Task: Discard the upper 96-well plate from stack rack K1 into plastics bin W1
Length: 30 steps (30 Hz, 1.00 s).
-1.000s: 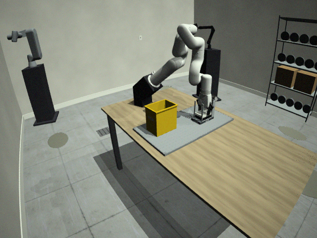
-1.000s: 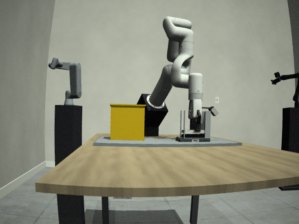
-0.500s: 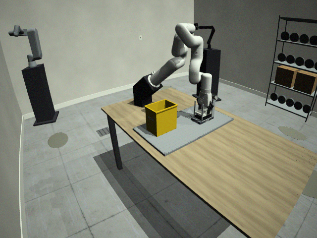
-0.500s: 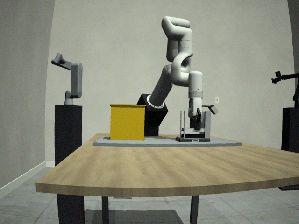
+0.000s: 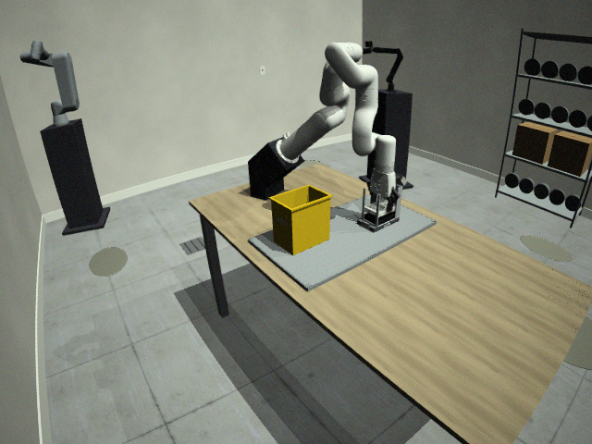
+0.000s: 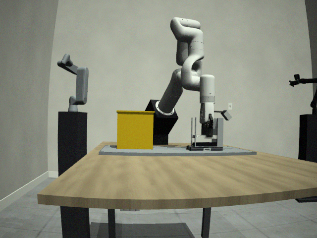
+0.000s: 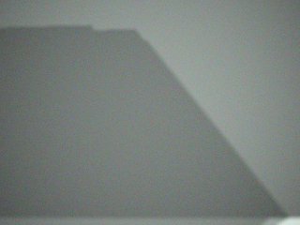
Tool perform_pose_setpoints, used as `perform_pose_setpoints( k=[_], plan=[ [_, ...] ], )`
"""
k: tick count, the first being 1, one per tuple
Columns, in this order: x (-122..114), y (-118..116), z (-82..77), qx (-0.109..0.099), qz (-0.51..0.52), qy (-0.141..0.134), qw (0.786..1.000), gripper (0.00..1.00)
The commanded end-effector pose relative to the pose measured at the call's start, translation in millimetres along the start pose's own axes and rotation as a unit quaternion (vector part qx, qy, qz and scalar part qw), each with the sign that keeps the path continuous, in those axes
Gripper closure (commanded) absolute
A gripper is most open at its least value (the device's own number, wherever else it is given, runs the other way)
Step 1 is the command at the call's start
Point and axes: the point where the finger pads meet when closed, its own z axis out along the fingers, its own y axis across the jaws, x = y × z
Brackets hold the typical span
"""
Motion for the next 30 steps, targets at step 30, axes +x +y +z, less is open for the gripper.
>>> perform_pose_setpoints(
  k=[30],
  plan=[
    [0,1,-50.6,-0.002,0.0,0.001,1.0,1.0]
  ],
)
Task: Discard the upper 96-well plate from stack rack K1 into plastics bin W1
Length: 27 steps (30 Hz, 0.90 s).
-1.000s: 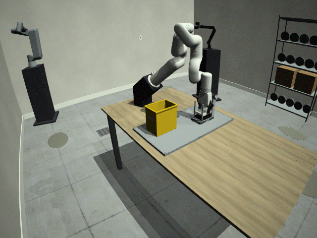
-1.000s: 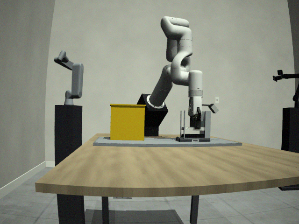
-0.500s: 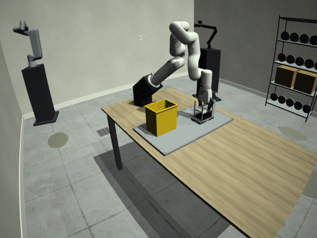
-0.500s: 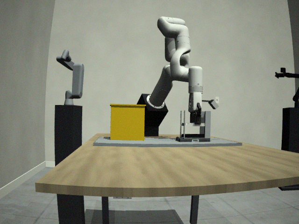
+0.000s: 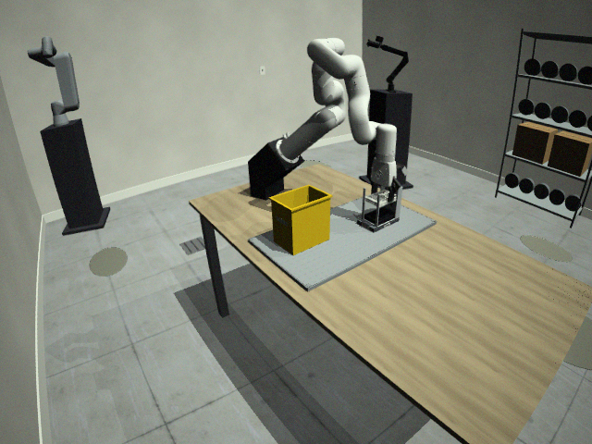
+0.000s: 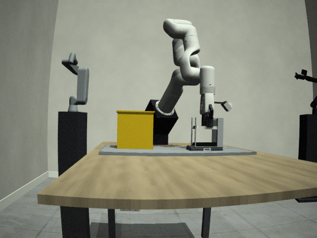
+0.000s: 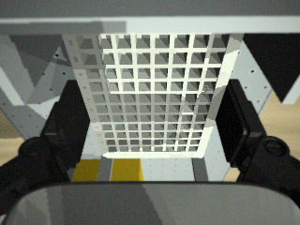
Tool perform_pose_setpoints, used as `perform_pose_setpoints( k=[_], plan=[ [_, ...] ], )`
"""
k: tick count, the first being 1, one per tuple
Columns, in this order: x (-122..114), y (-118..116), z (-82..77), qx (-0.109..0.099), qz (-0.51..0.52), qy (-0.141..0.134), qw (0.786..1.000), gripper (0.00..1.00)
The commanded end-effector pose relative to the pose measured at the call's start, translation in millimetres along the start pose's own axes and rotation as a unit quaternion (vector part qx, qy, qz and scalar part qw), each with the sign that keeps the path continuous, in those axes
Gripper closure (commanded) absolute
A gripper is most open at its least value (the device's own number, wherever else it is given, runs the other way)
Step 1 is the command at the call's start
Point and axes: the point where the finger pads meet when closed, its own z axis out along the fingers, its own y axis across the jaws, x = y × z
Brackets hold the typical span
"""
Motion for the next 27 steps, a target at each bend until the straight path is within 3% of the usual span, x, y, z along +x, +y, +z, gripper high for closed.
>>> perform_pose_setpoints(
  k=[1,27],
  plan=[
    [0,1,-8.5,-0.001,0.0,0.0,1.0,1.0],
    [0,1,-48.6,-0.001,0.0,0.0,1.0,1.0]
  ],
)
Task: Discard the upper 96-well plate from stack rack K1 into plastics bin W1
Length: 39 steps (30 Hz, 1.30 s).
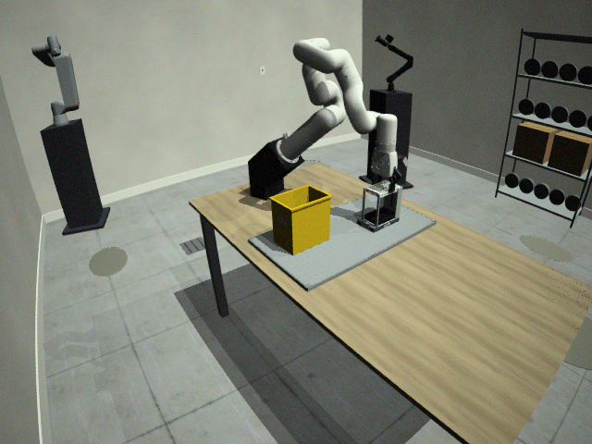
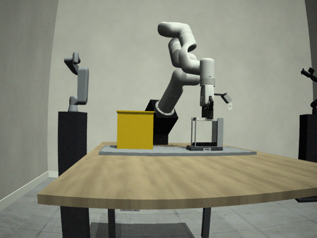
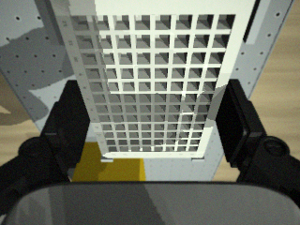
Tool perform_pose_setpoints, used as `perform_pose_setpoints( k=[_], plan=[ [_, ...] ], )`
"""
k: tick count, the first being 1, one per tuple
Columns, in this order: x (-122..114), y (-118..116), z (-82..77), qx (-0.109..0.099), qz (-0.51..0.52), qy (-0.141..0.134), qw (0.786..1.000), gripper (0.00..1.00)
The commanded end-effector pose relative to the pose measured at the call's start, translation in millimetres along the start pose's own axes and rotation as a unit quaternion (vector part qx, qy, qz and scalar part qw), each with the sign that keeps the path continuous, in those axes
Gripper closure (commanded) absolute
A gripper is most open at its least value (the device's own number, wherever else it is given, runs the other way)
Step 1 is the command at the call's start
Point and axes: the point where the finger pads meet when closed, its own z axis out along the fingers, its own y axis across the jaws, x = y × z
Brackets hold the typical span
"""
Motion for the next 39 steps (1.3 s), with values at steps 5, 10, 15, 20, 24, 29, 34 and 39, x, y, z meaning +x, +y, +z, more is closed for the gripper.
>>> perform_pose_setpoints(
  k=[5,10,15,20,24,29,34,39],
  plan=[
    [0,1,-14.0,-0.001,0.0,0.0,1.0,1.0],
    [0,1,-22.4,-0.001,0.0,0.0,1.0,1.0],
    [0,1,-30.8,-0.001,0.0,0.0,1.0,1.0],
    [0,1,-39.1,-0.001,0.0,0.0,1.0,1.0],
    [0,1,-42.4,-0.001,0.0,0.0,1.0,1.0],
    [0,1,-50.8,-0.001,0.0,0.0,1.0,1.0],
    [0,1,-59.2,-0.001,0.0,0.0,1.0,1.0],
    [0,1,-64.2,-0.001,0.0,0.0,1.0,1.0]
  ],
)
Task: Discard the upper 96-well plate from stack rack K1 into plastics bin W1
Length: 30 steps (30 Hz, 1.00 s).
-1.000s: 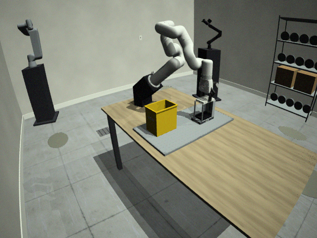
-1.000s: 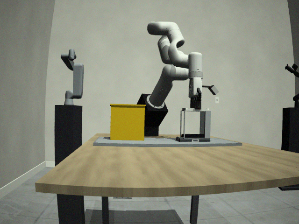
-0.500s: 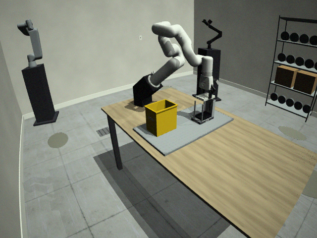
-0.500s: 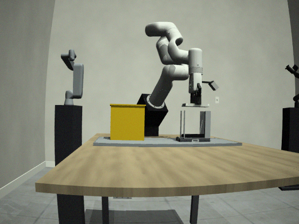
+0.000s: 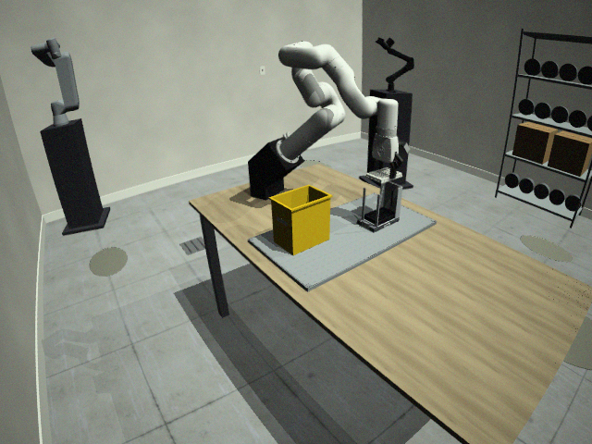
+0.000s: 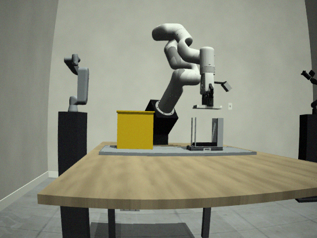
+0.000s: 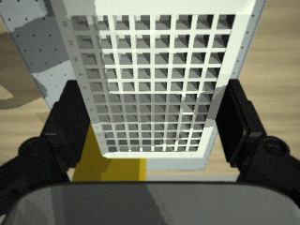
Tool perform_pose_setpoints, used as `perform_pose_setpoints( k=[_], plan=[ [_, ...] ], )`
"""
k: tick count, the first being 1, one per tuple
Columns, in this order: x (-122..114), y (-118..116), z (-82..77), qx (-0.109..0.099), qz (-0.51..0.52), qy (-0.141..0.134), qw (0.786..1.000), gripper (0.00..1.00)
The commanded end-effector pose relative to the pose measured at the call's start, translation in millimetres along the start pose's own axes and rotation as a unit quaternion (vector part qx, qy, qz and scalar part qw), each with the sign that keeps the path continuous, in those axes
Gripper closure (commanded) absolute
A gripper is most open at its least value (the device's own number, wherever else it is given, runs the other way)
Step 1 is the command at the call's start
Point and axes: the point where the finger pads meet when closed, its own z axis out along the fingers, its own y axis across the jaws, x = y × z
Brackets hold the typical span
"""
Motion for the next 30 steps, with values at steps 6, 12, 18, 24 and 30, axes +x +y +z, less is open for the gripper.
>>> perform_pose_setpoints(
  k=[6,12,18,24,30],
  plan=[
    [0,1,-15.9,-0.001,0.0,0.0,1.0,1.0],
    [0,1,-26.0,-0.001,0.0,0.0,1.0,1.0],
    [0,1,-32.7,-0.001,0.0,0.0,1.0,1.0],
    [0,1,-41.0,-0.001,0.0,0.0,1.0,1.0],
    [0,1,-41.0,-0.001,0.0,0.0,1.0,1.0]
  ],
)
